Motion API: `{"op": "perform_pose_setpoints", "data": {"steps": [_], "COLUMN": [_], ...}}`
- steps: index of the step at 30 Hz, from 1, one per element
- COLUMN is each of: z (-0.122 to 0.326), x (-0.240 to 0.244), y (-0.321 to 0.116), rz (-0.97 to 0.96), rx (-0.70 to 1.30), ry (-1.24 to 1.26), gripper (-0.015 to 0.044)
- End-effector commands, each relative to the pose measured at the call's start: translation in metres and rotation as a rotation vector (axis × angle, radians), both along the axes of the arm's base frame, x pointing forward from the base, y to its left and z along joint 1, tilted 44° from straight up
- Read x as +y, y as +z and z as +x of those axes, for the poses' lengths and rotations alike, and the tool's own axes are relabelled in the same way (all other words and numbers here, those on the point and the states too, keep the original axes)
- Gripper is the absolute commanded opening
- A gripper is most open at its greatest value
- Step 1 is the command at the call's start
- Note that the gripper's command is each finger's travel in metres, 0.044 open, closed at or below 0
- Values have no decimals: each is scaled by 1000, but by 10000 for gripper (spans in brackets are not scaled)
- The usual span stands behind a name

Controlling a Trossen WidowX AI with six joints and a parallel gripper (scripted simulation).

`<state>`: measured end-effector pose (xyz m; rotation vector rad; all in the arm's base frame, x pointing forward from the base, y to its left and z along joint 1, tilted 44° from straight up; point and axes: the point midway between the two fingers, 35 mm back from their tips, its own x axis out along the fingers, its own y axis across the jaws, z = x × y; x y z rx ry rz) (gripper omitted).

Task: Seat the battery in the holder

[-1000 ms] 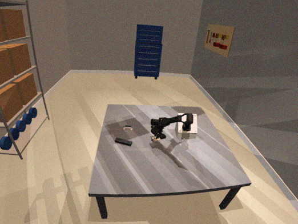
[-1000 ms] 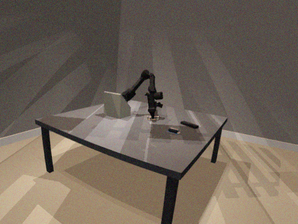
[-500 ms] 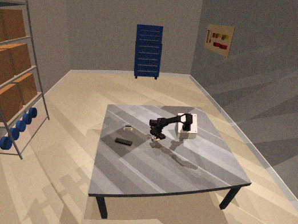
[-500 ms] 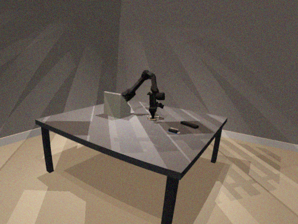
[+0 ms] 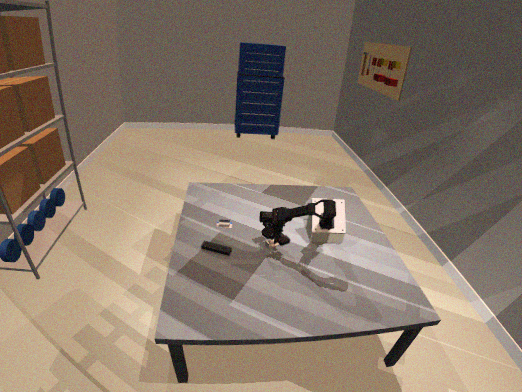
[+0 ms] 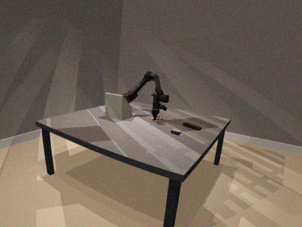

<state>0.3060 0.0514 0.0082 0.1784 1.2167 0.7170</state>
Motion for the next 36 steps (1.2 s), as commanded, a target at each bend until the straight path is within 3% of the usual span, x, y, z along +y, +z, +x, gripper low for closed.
{"op": "perform_pose_setpoints", "data": {"steps": [1,36], "z": [-6,9], "x": [3,8], "y": [-4,3], "rz": [-14,-45], "rx": [48,60], "ry": [21,30], "gripper": [75,75]}}
